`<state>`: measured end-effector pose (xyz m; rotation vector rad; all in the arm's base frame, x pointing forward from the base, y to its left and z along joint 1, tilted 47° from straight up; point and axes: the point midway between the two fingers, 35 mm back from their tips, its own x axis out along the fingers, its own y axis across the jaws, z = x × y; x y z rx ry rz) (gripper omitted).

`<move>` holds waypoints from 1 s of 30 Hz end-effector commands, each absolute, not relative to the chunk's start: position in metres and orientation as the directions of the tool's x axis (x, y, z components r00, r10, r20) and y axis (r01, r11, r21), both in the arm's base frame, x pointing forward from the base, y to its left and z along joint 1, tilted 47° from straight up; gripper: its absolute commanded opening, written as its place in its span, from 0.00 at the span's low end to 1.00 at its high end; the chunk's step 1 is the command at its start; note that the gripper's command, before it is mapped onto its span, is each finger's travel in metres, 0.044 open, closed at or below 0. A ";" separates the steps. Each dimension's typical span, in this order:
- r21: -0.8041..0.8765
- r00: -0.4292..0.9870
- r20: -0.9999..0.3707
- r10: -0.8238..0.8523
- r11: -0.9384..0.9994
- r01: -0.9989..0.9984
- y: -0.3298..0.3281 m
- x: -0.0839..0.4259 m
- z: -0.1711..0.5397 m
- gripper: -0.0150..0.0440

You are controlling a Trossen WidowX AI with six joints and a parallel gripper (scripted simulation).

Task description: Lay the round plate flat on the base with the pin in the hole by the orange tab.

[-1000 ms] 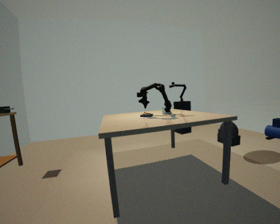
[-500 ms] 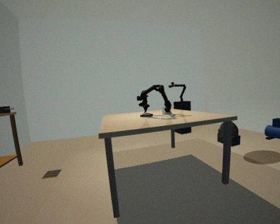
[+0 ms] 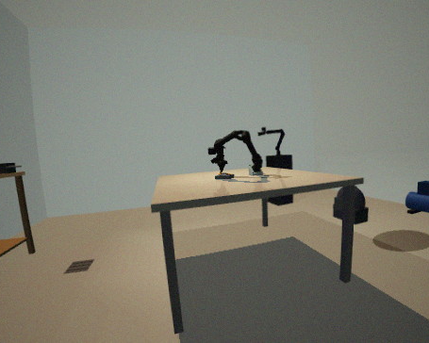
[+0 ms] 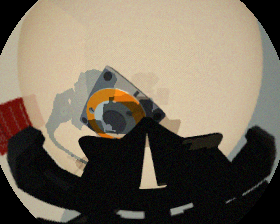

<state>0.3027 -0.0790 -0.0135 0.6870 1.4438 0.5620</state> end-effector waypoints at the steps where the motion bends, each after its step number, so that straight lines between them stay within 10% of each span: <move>1: 0.719 0.067 -0.694 0.716 0.692 0.058 -0.079 0.310 -0.011 0.25; 30: 0.718 0.067 -0.696 0.715 0.693 0.058 -0.108 0.316 0.025 0.25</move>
